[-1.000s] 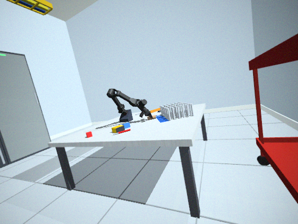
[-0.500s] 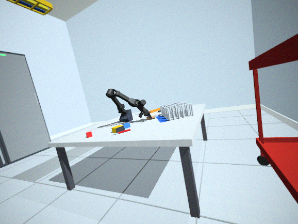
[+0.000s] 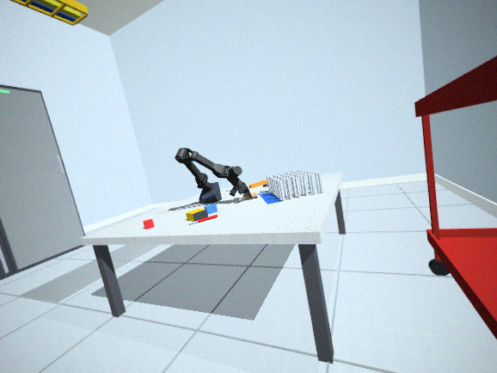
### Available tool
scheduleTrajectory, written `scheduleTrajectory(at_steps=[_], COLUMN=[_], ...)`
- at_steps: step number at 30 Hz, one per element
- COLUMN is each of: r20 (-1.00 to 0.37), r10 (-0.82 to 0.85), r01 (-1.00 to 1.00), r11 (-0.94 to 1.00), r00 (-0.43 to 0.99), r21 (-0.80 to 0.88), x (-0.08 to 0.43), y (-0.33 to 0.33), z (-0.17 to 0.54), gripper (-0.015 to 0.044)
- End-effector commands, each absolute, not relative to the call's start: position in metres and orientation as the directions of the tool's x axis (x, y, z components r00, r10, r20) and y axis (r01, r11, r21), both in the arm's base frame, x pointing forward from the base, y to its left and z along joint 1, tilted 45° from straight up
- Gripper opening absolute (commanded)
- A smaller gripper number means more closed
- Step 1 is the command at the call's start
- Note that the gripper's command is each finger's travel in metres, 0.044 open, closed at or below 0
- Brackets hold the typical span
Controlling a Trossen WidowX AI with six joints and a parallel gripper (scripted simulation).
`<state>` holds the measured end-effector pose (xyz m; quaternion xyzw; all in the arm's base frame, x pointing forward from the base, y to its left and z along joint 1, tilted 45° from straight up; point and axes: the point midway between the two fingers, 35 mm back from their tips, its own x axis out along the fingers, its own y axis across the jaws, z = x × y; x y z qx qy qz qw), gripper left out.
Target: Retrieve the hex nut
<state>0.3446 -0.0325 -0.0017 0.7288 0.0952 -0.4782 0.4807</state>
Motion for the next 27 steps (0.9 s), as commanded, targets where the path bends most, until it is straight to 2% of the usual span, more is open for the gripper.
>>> scheduleTrajectory(at_steps=[1, 27], r20=[-0.792, -0.792], r10=[-0.315, -0.315], r01=[0.605, 0.605], r11=[-0.517, -0.517], r00=[0.524, 0.523], r21=[0.606, 0.606], x=[0.341, 0.329], y=[-0.033, -0.04], z=[-0.001, 0.005], gripper=[0.0, 0.0])
